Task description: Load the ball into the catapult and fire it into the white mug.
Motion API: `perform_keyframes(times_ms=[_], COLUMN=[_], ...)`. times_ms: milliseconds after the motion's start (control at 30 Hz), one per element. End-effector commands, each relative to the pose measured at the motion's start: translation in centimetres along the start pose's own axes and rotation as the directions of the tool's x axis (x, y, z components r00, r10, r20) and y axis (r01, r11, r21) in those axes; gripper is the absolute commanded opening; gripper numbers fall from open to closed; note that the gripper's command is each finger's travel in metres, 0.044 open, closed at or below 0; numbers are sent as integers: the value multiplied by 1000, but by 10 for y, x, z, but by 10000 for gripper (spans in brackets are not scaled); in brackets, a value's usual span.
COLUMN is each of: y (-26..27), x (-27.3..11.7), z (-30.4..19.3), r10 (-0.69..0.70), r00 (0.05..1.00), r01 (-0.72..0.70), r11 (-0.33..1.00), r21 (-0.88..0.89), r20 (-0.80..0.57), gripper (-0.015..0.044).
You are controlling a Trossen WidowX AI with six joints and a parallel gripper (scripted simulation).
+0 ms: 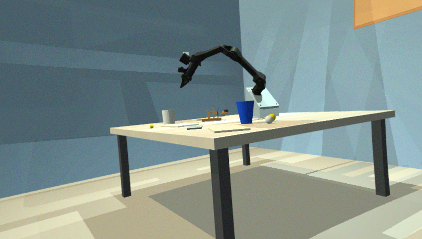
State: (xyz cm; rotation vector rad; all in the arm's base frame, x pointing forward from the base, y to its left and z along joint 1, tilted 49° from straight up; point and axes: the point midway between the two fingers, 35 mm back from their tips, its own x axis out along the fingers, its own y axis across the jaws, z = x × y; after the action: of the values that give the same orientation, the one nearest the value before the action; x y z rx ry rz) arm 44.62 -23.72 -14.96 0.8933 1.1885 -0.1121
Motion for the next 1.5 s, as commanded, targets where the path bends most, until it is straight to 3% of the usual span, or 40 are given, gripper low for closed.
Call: perform_keyframes(times_ms=[0, 700, 1100, 1467], y=[11, 58, 73, 80], x=[5, 1, -13, -36], z=[-22, -123, -185, -241], r10=[-36, -238, -367, -490], r00=[998, 929, 849, 753], r01=[30, 6, -141, -341], r11=[994, 774, 534, 281], r21=[-101, -633, -834, -897], r20=[-60, -282, -379, -439], gripper=[0, 0, 0, 0])
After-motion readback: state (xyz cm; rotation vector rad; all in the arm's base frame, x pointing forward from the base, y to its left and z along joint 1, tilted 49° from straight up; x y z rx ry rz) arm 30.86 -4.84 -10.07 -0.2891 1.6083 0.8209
